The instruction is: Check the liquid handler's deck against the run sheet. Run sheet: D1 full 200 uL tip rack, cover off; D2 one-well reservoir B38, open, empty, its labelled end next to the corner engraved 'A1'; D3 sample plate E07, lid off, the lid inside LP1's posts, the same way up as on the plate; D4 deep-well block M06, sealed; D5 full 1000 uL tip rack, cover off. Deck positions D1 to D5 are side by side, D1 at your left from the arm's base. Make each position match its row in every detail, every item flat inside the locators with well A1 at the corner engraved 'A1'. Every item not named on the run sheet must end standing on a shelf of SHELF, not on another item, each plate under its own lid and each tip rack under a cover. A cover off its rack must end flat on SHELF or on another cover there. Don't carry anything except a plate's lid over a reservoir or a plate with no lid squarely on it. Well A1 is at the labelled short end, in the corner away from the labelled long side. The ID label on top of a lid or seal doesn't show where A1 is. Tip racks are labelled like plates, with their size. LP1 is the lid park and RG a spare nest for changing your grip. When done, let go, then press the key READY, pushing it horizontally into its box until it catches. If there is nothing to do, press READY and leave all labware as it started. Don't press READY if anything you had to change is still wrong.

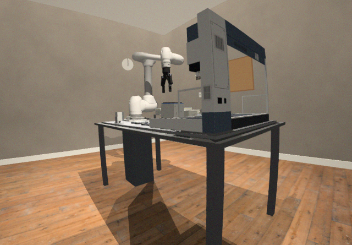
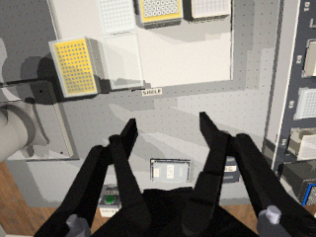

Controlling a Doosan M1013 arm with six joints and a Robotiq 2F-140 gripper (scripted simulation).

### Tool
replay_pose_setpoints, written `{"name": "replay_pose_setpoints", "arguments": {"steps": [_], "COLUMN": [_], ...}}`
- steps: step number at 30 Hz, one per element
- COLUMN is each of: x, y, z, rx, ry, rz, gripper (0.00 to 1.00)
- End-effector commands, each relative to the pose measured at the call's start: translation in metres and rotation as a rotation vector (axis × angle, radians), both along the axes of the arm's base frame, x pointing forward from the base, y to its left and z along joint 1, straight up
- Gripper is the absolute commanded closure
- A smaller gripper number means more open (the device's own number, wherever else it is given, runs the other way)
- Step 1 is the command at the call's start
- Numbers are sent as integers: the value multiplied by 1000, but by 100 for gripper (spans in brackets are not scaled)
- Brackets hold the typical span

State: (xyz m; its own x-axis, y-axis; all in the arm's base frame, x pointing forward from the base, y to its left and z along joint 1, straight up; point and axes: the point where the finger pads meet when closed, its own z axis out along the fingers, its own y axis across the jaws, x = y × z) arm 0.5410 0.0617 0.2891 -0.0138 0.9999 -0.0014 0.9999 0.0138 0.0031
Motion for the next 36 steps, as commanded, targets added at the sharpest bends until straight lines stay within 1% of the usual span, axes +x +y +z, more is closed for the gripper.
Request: {"name": "replay_pose_setpoints", "arguments": {"steps": [1,2,17,19,34,36], "x": [1,1,1,1,2,2], "y": [9,9,84,84,159,159], "z": [1,1,1,1,0,0], "rx": [0,0,0,0,0,0], "ry": [-1,-1,-1,-1,-1,-1], "rz": [0,0,0,0,0,0], "gripper": [33,33,33,33,33,33]}}
